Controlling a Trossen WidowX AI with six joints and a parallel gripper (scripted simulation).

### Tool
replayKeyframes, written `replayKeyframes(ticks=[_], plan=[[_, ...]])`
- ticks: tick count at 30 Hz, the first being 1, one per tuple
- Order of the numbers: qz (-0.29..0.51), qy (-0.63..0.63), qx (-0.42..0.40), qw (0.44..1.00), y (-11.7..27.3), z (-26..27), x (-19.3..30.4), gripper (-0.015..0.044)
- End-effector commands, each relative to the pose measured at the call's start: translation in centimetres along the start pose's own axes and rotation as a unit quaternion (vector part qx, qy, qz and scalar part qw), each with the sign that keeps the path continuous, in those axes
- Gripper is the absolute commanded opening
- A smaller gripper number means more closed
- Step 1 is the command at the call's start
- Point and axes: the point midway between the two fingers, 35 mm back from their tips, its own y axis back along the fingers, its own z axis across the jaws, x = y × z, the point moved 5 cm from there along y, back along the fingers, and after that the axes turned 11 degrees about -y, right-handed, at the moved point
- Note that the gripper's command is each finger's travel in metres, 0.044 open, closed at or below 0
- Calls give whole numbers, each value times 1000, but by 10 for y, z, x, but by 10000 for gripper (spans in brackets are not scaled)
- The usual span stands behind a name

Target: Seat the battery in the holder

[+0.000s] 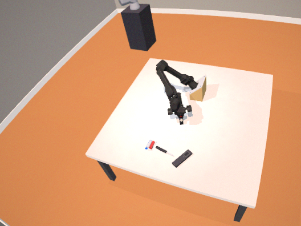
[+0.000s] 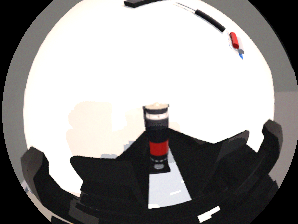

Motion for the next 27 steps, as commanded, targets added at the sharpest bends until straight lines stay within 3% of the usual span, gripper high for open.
replayKeyframes(ticks=[1,27], plan=[[-13,0,-2,1000,1,-1,1,63],[-89,2,-28,996,-12,-5,17,63]])
